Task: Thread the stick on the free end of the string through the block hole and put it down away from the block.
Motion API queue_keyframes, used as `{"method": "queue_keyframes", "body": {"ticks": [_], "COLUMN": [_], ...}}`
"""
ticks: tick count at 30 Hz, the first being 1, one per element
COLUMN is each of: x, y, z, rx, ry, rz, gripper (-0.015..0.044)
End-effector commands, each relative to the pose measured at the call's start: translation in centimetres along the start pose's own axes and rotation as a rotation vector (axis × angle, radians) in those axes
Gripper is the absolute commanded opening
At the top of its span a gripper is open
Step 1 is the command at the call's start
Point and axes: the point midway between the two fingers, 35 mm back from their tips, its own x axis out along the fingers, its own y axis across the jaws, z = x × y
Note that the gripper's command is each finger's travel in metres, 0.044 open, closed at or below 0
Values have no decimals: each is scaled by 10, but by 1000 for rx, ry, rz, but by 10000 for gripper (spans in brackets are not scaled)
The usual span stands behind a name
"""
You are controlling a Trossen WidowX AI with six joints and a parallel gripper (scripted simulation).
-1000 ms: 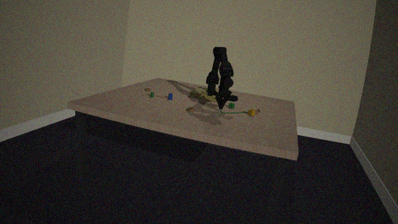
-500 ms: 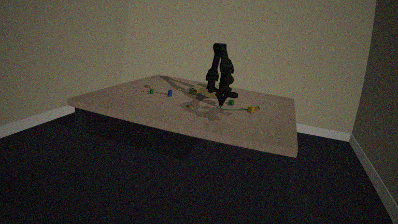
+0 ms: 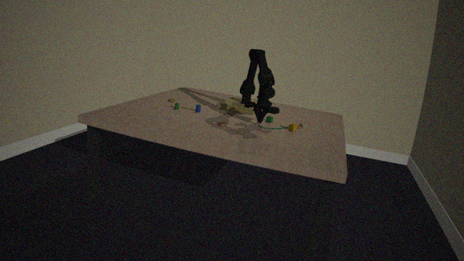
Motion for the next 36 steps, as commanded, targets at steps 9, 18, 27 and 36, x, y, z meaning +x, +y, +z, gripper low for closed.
{"method": "queue_keyframes", "body": {"ticks": [9, 18, 27, 36], "x": [1, 1, 1, 2], "y": [1, 1, 2, 4], "z": [18, 30, 42, 52], "rx": [4, 4, 4, 4], "ry": [-1, -1, -1, 2], "rz": [3, 3, 3, 3], "gripper": [0, 0, 0, 0]}}
